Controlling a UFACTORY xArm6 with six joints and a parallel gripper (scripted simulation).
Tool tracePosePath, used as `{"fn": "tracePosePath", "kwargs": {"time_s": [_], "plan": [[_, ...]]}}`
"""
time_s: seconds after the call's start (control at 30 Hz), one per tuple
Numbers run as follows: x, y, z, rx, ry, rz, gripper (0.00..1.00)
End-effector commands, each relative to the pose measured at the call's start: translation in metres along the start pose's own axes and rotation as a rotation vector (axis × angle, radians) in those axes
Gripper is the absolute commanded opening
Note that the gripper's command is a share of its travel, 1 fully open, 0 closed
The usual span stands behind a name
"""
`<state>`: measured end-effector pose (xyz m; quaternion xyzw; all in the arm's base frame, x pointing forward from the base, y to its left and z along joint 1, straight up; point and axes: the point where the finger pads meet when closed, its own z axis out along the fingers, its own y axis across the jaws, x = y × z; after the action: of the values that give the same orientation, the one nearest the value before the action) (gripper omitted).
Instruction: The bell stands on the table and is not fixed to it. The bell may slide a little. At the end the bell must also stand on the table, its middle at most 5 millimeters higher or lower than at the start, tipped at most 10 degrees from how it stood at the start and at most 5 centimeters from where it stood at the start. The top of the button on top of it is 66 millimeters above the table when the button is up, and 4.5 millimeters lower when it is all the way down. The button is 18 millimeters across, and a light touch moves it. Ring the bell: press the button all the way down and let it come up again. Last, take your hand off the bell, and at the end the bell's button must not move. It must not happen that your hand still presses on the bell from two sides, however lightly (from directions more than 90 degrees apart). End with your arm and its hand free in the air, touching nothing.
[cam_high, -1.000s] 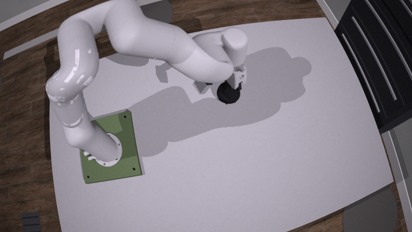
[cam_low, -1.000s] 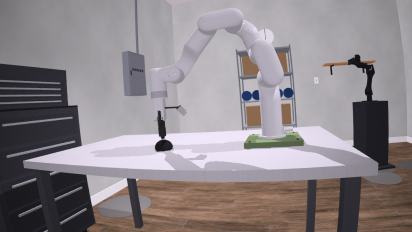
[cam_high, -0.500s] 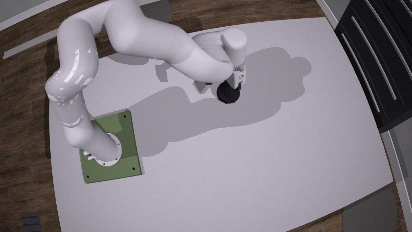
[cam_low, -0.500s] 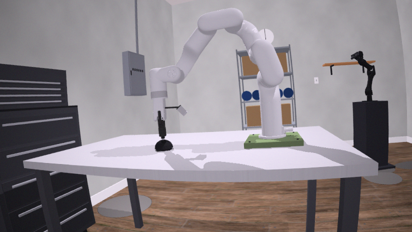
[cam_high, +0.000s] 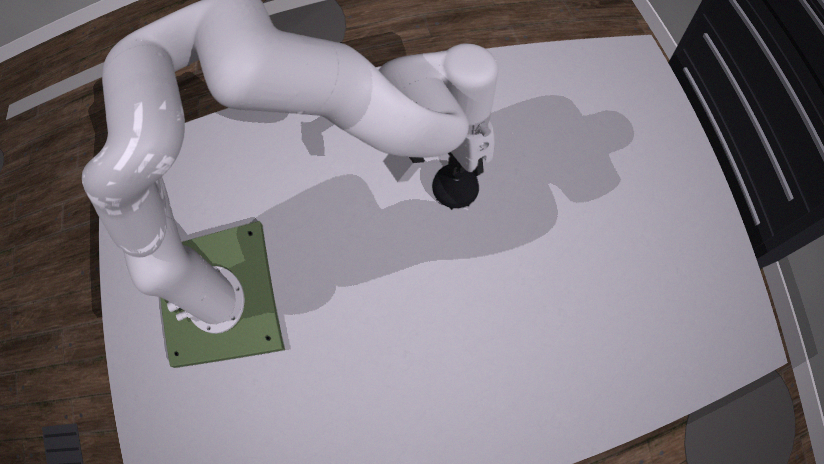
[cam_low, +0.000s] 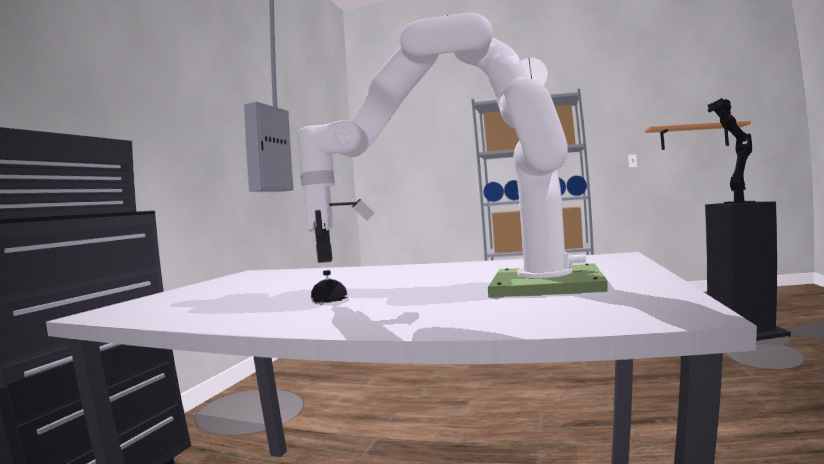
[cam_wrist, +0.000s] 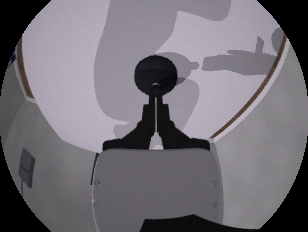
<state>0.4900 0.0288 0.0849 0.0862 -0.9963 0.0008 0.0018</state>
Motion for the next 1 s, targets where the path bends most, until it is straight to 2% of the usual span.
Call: {"fn": "tracePosePath", "kwargs": {"time_s": [0.0,0.37,0.97], "plan": [[-0.002,0.000,-0.012,0.001,-0.007,0.000,0.00],[-0.002,0.000,-0.038,0.001,-0.007,0.000,0.00],[-0.002,0.000,-0.045,0.001,-0.007,0.000,0.00]]}}
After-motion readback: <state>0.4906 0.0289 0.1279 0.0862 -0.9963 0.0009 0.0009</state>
